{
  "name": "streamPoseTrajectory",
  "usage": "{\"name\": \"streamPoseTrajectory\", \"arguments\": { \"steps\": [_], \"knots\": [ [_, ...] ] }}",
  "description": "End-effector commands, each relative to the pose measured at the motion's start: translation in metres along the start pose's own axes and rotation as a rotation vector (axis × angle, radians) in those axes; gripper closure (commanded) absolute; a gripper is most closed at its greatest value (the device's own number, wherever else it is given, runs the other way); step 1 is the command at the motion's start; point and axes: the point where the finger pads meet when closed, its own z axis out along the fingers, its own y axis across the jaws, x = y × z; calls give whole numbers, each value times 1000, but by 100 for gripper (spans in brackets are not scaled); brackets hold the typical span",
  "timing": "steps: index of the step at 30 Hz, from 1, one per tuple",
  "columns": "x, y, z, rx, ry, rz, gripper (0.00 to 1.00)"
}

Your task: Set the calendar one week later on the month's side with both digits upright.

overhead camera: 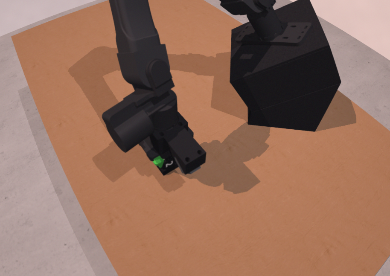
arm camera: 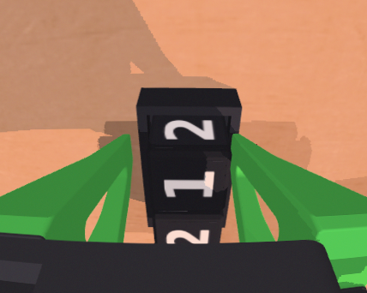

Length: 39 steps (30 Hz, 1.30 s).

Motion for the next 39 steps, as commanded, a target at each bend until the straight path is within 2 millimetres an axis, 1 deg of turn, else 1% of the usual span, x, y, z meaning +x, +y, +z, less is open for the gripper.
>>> {"name": "streamPoseTrajectory", "arguments": {
  "steps": [1, 6, 36, 37, 39],
  "knots": [
    [-1, -22, -10, 61, -25, 22, 55],
    [-2, -19, -8, 50, -23, 16, 55],
    [-2, -19, -8, 50, -23, 17, 55],
    [-2, -19, -8, 50, -23, 17, 74],
    [-2, -19, -8, 50, -23, 17, 74]
  ]
}}
